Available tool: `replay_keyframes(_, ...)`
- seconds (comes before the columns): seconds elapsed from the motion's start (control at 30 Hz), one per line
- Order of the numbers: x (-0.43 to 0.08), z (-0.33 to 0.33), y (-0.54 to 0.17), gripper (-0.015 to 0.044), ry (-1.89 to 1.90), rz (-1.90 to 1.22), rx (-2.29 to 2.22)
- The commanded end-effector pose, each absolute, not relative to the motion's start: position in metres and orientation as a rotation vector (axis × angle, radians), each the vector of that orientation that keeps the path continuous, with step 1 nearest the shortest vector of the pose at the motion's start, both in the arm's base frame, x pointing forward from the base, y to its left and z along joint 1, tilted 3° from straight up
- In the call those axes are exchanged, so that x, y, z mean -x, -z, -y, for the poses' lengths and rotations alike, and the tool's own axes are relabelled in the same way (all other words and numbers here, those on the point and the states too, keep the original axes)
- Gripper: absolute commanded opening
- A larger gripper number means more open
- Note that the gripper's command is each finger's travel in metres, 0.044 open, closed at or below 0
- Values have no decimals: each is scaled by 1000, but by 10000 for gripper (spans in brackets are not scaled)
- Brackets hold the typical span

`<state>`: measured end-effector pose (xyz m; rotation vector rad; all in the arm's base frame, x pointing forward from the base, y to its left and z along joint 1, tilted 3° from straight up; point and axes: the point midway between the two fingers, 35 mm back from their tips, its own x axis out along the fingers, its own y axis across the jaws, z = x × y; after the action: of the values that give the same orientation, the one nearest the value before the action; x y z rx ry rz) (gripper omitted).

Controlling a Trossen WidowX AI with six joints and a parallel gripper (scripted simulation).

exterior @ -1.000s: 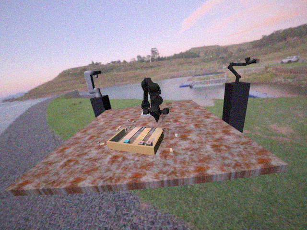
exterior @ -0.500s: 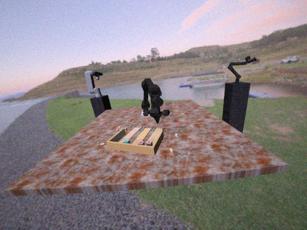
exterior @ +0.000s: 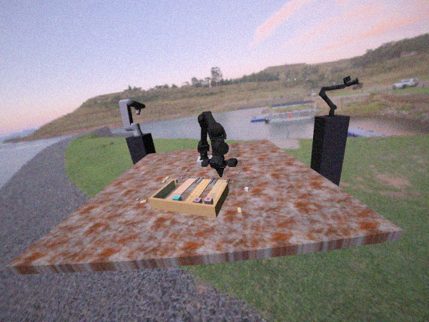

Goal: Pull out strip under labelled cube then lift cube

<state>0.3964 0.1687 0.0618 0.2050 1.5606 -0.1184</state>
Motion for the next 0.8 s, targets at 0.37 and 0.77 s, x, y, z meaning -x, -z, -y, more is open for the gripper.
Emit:
replay_keyframes(0.37, -393, -168, -34, 0, 128, -1565, -201)
replay_keyframes(0.77, -392, -168, -30, 0, 128, -1565, -201)
